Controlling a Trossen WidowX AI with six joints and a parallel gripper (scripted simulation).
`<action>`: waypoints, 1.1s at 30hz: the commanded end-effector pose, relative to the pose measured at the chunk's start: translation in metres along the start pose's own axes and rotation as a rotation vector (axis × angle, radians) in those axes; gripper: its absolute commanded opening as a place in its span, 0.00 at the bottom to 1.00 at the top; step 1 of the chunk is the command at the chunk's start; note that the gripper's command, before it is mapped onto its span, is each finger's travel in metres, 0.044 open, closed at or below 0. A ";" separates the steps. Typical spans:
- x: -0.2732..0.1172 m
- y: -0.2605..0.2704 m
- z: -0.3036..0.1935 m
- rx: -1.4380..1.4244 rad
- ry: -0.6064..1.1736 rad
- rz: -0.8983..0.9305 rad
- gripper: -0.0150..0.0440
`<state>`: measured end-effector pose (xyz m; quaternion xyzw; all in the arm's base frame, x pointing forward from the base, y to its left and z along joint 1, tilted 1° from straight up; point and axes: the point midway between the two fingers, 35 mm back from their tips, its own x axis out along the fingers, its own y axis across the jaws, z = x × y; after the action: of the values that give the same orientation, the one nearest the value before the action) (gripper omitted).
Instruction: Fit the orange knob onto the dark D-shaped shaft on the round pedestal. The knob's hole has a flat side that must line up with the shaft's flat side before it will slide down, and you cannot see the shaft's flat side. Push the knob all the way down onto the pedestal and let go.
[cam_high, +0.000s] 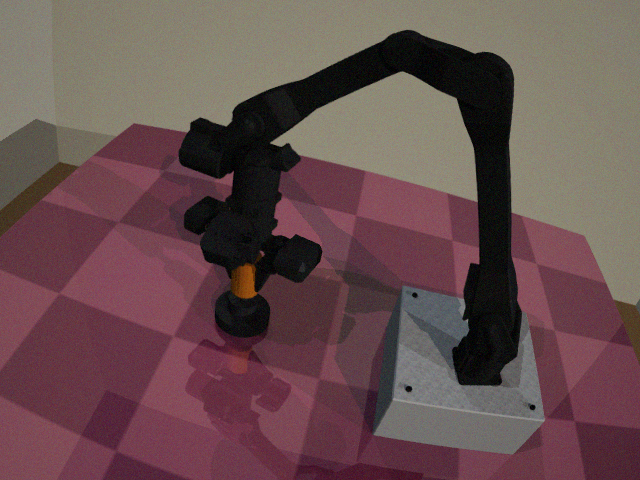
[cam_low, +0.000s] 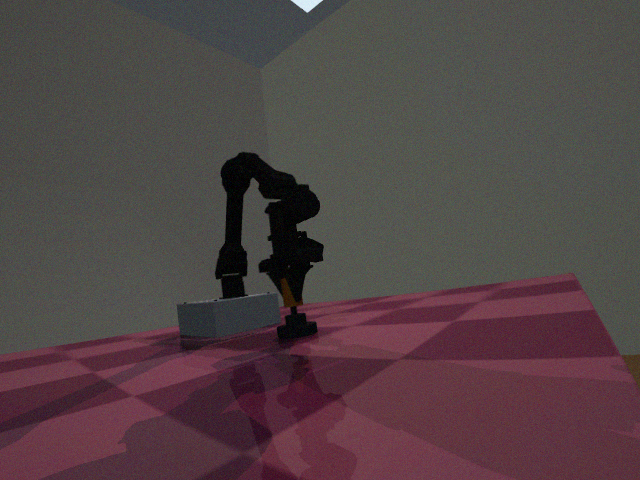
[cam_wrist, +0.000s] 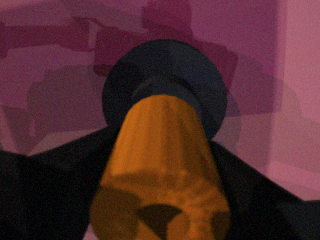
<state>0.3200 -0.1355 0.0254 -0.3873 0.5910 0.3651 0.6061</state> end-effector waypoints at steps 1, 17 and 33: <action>-0.004 0.002 0.000 -0.006 -0.002 0.000 0.25; 0.000 -0.001 0.000 -0.215 -0.002 -0.001 0.25; -0.003 0.001 0.000 -0.215 -0.002 -0.001 0.25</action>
<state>0.3198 -0.1354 0.0254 -0.4488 0.5494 0.4252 0.5621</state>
